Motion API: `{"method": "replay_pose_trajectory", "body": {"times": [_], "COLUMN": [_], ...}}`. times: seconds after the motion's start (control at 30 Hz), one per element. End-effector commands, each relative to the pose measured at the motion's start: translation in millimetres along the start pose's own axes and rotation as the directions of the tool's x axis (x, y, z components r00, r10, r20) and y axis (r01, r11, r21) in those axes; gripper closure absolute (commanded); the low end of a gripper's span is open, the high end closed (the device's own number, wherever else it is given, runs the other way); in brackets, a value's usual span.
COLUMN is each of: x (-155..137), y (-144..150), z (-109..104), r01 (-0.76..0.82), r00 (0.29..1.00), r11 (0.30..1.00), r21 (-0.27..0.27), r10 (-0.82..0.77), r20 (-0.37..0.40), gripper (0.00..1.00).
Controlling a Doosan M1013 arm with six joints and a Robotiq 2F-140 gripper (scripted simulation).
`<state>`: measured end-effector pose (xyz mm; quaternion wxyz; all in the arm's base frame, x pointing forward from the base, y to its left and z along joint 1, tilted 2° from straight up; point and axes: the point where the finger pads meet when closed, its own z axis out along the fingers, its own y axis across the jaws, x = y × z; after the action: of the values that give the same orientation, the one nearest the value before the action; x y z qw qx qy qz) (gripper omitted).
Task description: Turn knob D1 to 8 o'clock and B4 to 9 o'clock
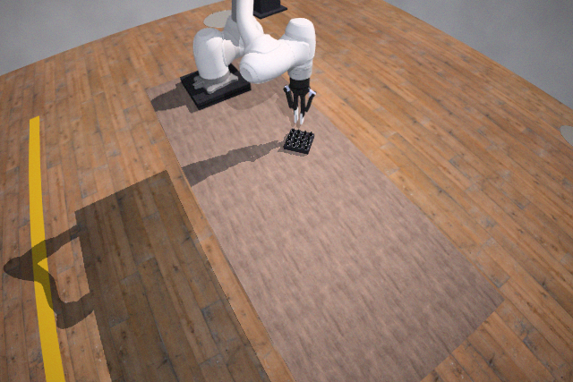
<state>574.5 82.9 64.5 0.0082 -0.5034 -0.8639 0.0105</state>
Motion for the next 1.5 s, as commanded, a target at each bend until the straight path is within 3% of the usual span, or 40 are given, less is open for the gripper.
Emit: {"method": "replay_pose_trajectory", "body": {"times": [0.0, 0.87, 1.47], "x": [0.0, 0.0, -0.3], "y": [0.0, 0.0, 0.2], "z": [-0.1, 3.7, 24.8], "r01": [0.000, 0.015, 0.019], "r00": [1.000, 1.000, 1.000], "r11": [1.000, 1.000, 1.000], "r21": [0.000, 0.000, 0.000], "r10": [0.000, -0.015, -0.019], "r20": [0.000, 0.000, -0.001], "gripper": [0.88, 0.88, 0.88]}}
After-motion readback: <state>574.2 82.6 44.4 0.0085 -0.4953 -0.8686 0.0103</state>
